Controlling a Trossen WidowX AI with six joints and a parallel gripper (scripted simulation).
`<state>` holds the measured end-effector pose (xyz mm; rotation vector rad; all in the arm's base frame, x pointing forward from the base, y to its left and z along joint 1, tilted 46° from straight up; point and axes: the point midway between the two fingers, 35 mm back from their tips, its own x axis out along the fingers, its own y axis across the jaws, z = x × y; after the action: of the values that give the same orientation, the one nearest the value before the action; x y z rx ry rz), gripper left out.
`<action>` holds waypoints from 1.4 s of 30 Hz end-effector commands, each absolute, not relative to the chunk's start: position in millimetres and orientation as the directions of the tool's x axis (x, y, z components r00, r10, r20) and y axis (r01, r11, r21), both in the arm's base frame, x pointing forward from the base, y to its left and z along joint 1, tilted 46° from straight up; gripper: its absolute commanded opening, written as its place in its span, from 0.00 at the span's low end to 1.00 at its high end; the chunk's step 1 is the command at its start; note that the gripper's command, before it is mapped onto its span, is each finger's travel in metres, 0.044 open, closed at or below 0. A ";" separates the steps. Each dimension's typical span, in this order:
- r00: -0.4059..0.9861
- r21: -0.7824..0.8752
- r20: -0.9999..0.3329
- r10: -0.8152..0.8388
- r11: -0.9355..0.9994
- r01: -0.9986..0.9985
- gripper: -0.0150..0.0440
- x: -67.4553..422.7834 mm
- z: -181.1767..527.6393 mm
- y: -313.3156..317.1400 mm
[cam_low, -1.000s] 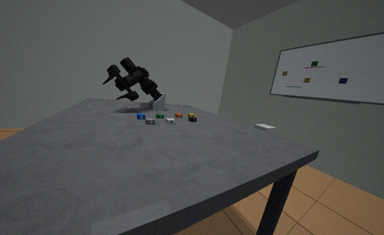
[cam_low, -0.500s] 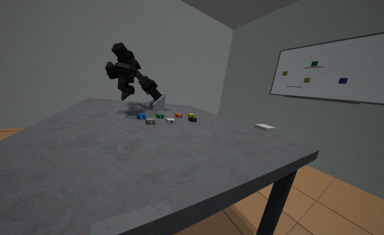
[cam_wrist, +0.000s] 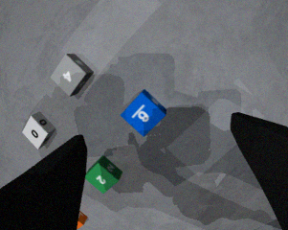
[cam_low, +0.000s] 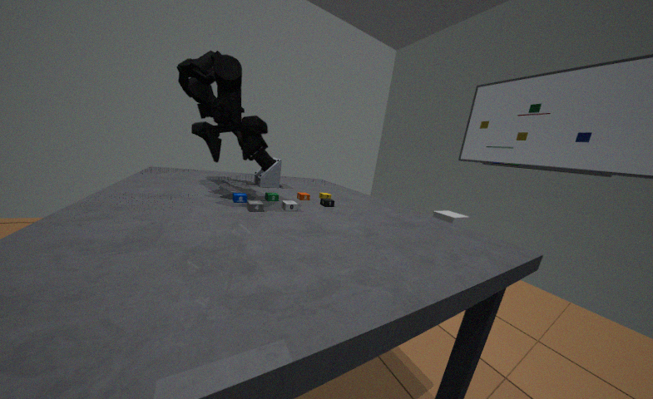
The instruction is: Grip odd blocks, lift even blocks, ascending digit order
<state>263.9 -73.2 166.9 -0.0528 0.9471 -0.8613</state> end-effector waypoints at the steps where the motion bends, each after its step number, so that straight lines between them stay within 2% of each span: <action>1: 0.030 -0.719 -0.694 -0.719 0.695 -0.008 0.93 280.5 161.4 -37.8; 32: 0.030 -0.719 -0.694 -0.719 0.695 -0.008 0.93 280.5 161.4 -37.8; 38: 0.029 -0.715 -0.699 -0.714 0.699 -0.009 0.93 267.2 103.4 18.1; 42: 0.029 -0.716 -0.697 -0.716 0.698 -0.008 0.93 263.2 95.3 25.4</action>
<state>268.8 17.9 105.6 -0.6482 1.4582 -0.5922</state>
